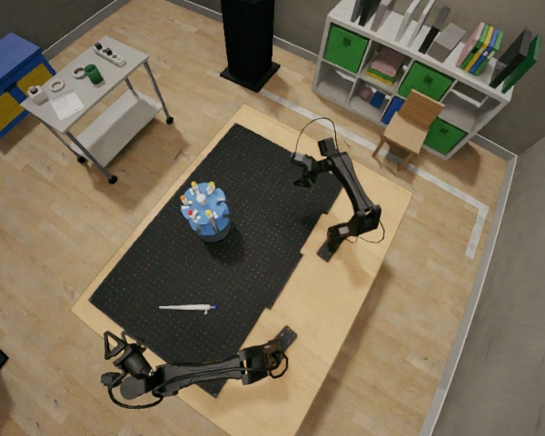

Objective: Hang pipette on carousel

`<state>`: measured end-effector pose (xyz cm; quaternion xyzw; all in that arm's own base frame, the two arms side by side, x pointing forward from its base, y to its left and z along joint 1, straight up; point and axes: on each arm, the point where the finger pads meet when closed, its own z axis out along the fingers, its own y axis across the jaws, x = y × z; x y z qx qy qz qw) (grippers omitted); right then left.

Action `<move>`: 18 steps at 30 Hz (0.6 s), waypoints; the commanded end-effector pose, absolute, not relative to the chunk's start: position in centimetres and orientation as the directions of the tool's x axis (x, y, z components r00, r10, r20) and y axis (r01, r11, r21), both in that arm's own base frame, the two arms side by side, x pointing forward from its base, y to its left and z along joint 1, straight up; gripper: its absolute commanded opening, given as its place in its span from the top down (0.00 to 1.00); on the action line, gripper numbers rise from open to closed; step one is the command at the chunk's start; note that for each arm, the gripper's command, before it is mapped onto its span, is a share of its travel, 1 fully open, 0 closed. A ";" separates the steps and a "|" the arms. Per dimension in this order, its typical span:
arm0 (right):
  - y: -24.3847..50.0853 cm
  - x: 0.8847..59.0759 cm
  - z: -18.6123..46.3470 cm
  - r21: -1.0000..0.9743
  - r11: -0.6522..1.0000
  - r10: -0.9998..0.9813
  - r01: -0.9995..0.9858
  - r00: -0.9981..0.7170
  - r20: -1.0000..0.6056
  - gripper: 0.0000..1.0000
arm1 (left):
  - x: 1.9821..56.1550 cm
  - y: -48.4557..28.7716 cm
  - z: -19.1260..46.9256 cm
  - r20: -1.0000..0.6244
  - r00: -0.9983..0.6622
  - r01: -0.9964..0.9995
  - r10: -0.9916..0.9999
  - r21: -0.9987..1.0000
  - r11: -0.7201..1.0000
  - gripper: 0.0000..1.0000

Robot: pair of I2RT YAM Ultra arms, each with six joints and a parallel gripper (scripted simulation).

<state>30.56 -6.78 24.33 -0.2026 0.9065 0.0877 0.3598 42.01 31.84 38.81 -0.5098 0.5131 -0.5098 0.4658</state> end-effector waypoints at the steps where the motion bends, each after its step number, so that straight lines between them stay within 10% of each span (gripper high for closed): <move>1: -7.0 30.9 25.3 -0.008 0.901 -0.311 -0.435 -0.630 -0.712 0.00 | 41.4 32.0 37.2 -0.019 0.035 -0.175 -0.999 -0.985 0.012 0.00; 18: -7.0 30.9 25.3 -0.008 0.901 -0.311 -0.435 -0.630 -0.712 0.00 | 35.4 29.7 39.1 -0.320 0.130 -0.395 -0.938 -0.885 0.247 0.00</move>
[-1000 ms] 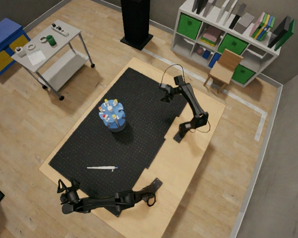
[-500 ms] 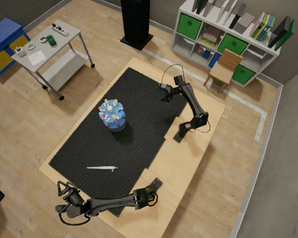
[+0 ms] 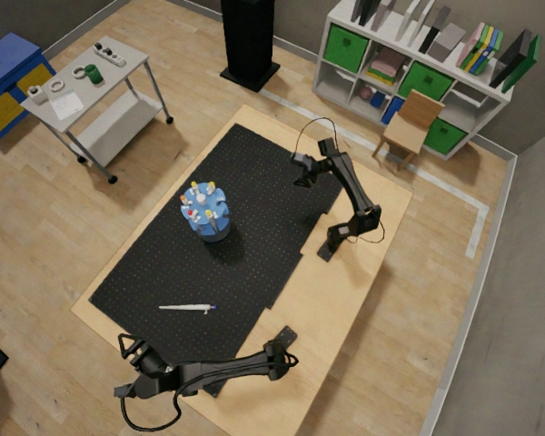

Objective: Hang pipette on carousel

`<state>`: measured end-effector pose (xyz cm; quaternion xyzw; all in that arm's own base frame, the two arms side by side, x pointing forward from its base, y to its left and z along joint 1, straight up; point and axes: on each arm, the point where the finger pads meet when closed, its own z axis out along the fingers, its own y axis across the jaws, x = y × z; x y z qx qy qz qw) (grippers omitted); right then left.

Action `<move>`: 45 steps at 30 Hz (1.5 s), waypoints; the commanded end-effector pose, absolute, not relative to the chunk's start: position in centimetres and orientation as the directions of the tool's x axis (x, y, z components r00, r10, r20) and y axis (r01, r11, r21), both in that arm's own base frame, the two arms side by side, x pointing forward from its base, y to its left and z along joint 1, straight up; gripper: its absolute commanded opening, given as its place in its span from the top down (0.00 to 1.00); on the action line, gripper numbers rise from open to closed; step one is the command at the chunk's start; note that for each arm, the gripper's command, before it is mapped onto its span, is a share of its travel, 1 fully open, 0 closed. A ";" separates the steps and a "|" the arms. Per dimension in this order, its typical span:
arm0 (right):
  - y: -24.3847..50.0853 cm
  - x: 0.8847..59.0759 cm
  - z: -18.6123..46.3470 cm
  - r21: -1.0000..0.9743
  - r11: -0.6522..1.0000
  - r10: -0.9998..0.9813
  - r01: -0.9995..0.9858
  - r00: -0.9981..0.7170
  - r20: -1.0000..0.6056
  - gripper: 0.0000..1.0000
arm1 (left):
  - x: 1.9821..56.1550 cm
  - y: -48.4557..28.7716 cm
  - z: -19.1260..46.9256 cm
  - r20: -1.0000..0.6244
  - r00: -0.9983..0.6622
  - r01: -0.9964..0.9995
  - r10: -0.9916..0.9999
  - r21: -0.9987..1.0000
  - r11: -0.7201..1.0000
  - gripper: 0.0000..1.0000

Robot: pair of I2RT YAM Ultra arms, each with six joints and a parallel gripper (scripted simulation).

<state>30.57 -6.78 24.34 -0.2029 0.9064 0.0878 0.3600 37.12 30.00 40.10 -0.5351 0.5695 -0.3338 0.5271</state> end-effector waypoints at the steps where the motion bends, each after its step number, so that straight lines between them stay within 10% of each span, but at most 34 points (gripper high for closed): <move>1: -7.0 30.9 25.3 -0.008 0.901 -0.311 -0.435 -0.630 -0.712 0.00 | 34.8 29.3 39.2 -0.348 0.129 -0.418 -0.929 -0.868 0.267 0.00; 45: -7.0 30.9 25.3 -0.008 0.901 -0.311 -0.435 -0.630 -0.712 0.00 | 14.1 17.4 36.7 -0.672 -0.367 -0.814 -0.643 -0.103 0.572 0.00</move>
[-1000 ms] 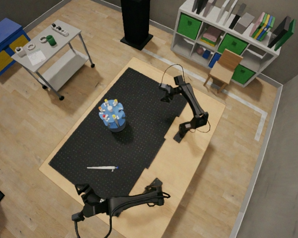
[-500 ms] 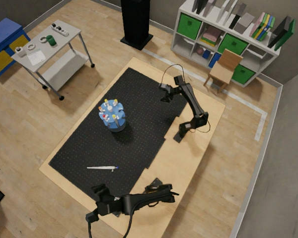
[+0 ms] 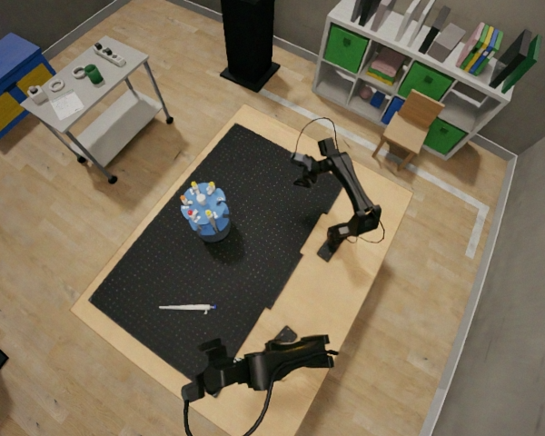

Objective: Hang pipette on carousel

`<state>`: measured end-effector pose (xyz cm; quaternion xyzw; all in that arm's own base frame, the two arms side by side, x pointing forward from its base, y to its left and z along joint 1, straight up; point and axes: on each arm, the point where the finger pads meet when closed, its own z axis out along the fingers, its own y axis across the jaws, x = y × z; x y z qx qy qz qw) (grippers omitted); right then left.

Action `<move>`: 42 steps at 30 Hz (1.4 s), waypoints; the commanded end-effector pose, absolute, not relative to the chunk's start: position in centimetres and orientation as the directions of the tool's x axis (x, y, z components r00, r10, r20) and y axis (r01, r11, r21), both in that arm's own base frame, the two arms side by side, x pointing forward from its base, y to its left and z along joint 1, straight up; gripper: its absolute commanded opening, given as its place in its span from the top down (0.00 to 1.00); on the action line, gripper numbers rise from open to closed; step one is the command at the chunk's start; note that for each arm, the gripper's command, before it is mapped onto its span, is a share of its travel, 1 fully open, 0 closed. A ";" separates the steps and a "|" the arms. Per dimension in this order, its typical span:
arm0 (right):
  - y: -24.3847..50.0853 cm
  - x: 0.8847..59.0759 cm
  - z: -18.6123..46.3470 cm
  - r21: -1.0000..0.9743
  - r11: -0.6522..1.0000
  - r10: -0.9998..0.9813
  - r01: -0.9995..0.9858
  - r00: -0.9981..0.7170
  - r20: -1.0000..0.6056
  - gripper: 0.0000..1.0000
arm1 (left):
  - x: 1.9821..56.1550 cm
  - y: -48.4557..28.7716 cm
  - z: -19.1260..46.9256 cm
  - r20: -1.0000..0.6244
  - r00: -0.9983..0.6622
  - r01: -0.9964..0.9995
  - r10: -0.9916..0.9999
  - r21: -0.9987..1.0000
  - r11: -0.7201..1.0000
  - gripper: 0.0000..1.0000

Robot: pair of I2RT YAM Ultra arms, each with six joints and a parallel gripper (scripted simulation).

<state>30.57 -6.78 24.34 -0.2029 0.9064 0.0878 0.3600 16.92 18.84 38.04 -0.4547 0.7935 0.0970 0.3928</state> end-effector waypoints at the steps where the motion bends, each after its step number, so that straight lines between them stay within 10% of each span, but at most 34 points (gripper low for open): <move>1: -7.0 30.9 25.3 -0.008 0.901 -0.311 -0.435 -0.630 -0.712 0.00 | 13.8 16.7 37.4 -0.687 -0.397 -0.798 -0.609 -0.070 0.599 0.00; 19: -7.0 30.9 25.3 -0.008 0.901 -0.311 -0.435 -0.630 -0.712 0.00 | 19.9 16.4 31.3 -0.604 -0.710 -0.447 -0.363 -0.012 0.895 0.00; 42: -7.0 30.9 25.3 -0.008 0.901 -0.311 -0.435 -0.630 -0.712 0.00 | 27.5 15.8 25.3 -0.712 -0.694 0.148 0.110 0.009 0.989 0.00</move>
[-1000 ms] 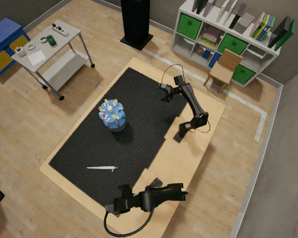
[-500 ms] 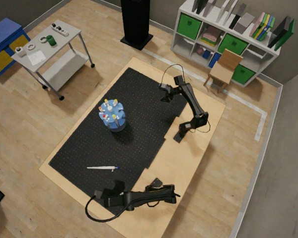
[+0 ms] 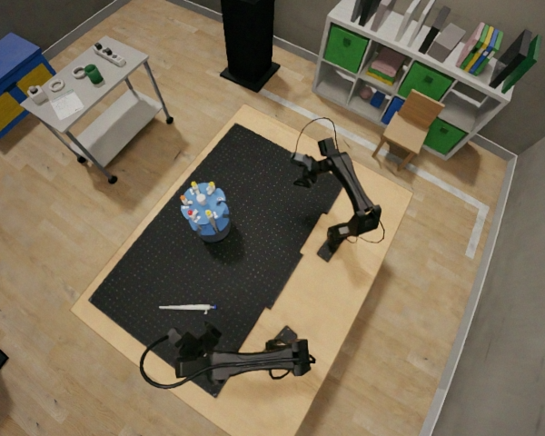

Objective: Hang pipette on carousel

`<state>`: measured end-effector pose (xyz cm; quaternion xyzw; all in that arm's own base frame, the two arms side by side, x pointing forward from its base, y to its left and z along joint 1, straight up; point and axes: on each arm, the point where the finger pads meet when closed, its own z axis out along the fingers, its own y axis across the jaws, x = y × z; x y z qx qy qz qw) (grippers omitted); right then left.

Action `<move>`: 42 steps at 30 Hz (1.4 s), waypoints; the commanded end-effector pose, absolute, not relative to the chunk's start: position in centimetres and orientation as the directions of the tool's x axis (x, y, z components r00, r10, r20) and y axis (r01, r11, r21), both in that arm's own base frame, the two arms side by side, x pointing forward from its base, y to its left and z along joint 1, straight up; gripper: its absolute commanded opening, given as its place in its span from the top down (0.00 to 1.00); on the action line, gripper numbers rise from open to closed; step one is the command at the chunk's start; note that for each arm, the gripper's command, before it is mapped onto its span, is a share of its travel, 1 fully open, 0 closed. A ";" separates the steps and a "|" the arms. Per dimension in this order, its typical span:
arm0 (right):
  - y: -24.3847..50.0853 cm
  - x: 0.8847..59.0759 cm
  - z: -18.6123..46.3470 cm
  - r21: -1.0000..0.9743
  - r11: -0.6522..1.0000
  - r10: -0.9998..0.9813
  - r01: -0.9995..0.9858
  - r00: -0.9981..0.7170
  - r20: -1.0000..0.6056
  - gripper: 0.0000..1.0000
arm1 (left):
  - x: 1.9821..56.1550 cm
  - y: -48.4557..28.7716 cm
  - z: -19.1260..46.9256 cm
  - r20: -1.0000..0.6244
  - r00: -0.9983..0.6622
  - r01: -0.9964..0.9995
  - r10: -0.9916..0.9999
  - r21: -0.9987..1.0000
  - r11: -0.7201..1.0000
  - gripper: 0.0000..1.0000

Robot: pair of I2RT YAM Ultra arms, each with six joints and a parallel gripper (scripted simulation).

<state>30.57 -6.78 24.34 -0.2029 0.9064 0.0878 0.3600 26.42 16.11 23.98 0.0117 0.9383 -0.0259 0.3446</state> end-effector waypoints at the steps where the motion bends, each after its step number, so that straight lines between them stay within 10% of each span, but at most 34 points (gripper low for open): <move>1: -7.0 30.9 25.3 -0.008 0.901 -0.311 -0.435 -0.630 -0.712 0.00 | 27.5 15.8 25.3 -0.712 -0.694 0.148 0.110 0.009 0.989 0.00; 8: -7.0 30.9 25.3 -0.008 0.901 -0.311 -0.435 -0.630 -0.712 0.00 | 27.5 15.8 25.3 -0.712 -0.694 0.148 0.110 0.009 0.989 0.00; 9: -7.0 30.9 25.3 -0.008 0.901 -0.311 -0.435 -0.630 -0.712 0.00 | 28.7 16.1 25.2 -0.700 -0.708 0.138 0.097 -0.003 0.990 0.46; 42: -7.0 30.9 25.3 -0.008 0.901 -0.311 -0.435 -0.630 -0.712 0.00 | 37.7 13.4 14.6 -0.003 -0.941 -0.338 -0.338 0.009 0.941 0.46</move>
